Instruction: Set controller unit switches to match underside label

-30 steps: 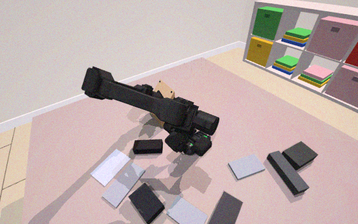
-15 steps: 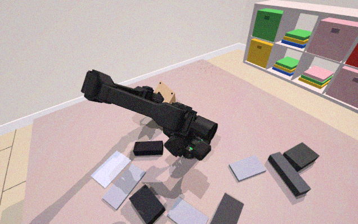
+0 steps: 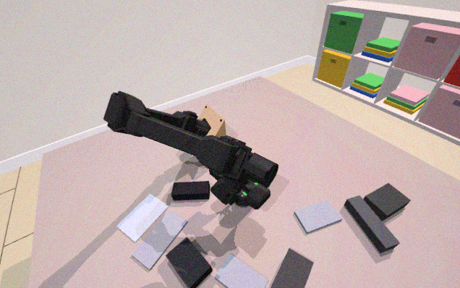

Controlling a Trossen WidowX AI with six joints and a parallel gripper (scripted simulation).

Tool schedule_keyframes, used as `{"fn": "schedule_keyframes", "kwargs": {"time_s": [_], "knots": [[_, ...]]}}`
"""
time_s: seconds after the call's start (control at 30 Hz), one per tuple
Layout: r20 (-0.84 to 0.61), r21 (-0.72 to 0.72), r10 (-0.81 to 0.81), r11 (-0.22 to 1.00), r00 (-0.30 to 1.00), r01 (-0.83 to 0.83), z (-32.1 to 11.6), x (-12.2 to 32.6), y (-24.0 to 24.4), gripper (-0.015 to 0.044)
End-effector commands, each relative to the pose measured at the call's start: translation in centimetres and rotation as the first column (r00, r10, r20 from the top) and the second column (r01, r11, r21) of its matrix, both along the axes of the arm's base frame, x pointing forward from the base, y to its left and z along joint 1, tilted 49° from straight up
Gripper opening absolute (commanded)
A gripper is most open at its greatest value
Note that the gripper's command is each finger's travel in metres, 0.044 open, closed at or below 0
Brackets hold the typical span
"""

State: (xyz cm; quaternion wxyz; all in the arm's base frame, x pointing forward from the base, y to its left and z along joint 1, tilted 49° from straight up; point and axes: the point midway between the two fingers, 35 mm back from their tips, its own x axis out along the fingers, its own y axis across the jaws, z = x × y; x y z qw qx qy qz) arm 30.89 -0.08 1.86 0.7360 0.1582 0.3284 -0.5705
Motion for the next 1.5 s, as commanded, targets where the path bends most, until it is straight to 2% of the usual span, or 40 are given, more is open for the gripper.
{"fn": "schedule_keyframes", "kwargs": {"time_s": [0.0, 1.33, 1.47], "knots": [[-0.009, -0.002, 0.006, 1.000, 1.000, -0.006, -0.4, -0.2, -0.2, 0.0335], [0.000, 0.000, -0.001, 1.000, 1.000, 0.001, -1.6, 0.3, -1.8, 0.0335], [0.000, 0.000, 0.000, 1.000, 1.000, 0.000, -1.7, 0.3, -1.8, 0.0440]]}}
